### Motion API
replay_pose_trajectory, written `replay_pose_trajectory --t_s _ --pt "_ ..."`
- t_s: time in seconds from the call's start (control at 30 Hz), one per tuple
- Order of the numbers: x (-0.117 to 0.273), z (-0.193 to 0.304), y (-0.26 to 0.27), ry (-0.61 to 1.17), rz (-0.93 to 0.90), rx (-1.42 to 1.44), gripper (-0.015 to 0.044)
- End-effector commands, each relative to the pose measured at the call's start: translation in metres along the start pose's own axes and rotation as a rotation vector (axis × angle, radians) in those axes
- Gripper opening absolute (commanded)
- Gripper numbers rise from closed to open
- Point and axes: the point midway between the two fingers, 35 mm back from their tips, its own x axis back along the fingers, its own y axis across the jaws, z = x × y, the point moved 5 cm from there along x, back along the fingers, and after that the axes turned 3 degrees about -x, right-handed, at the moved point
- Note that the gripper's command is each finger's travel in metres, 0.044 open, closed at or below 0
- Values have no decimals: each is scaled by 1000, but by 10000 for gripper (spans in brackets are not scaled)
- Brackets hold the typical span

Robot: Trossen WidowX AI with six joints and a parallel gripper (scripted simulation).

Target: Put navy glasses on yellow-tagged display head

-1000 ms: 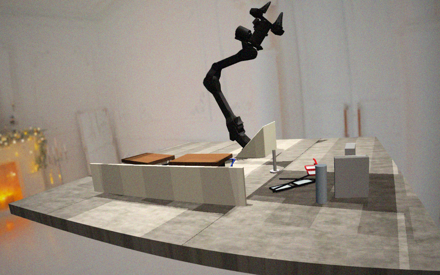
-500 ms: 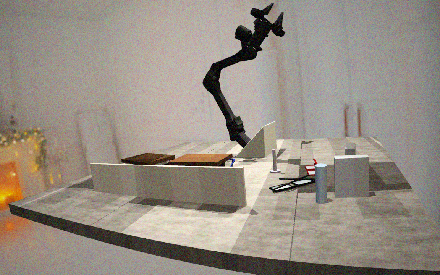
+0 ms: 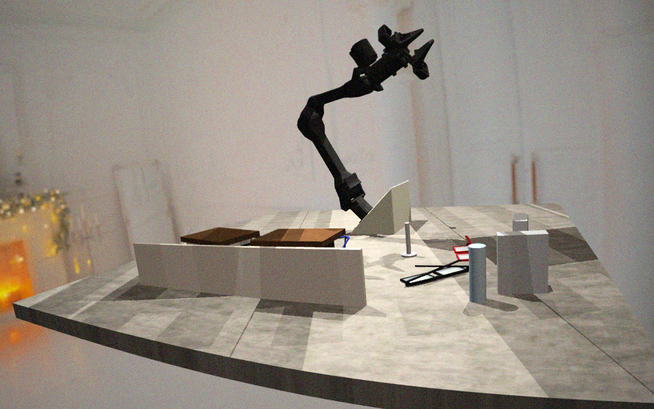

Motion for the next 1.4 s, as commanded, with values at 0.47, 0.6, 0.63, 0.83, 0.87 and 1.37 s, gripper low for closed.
replay_pose_trajectory --t_s 0.47,0.6,0.63,0.83,0.87,1.37 --pt "101 228 -7 958 -396 248 200" --pt "145 262 -3 1127 -584 286 200" --pt "158 270 -2 1166 -639 294 200" --pt "235 299 8 1330 -1021 321 200" --pt "248 302 10 1345 -1091 322 200" --pt "309 310 18 1351 -1497 308 147"
